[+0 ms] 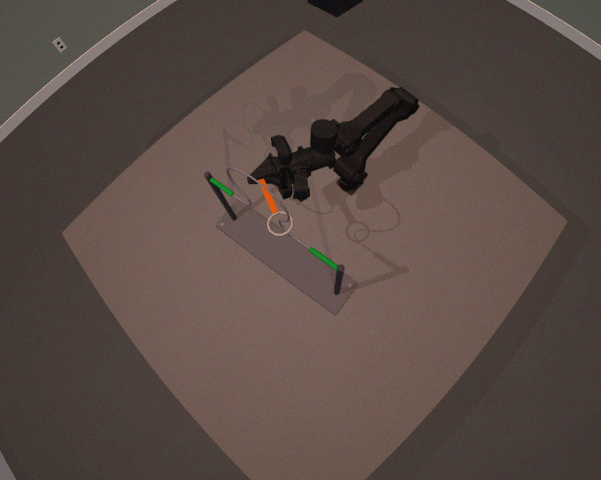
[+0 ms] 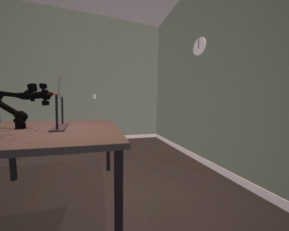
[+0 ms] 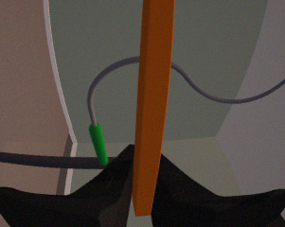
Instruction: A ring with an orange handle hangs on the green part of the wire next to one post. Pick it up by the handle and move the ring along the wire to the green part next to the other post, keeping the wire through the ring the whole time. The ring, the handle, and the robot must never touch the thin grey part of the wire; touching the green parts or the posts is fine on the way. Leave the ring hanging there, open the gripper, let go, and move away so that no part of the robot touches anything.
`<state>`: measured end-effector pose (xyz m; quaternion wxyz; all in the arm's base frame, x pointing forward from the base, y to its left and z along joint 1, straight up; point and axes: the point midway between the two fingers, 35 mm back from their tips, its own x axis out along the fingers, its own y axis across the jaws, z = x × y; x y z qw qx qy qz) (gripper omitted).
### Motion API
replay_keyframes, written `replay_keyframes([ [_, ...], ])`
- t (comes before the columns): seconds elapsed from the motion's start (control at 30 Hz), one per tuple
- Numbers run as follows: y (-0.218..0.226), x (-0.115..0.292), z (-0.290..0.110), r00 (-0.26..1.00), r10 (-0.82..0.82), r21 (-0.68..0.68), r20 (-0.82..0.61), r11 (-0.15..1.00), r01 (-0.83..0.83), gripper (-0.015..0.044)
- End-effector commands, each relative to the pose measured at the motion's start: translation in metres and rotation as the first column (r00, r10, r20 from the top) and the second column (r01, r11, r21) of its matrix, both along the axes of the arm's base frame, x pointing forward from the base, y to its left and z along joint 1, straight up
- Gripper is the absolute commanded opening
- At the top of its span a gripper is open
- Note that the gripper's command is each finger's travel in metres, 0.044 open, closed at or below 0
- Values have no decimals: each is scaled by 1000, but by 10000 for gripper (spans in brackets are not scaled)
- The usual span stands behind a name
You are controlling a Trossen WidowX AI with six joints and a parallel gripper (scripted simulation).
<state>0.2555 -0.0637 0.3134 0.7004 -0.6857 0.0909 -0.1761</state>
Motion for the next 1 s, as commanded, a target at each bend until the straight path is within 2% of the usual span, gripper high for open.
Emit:
replay_keyframes([
  [0.0, 1, -1, -16, 1000, -4, 113, -11, 994, 5, -150],
  [0.47, 18, -3, -65, 998, 12, 447, -59, 894, 15, -150],
  [0.97, 54, -7, -108, 994, 47, 741, -100, 670, 43, -150],
])
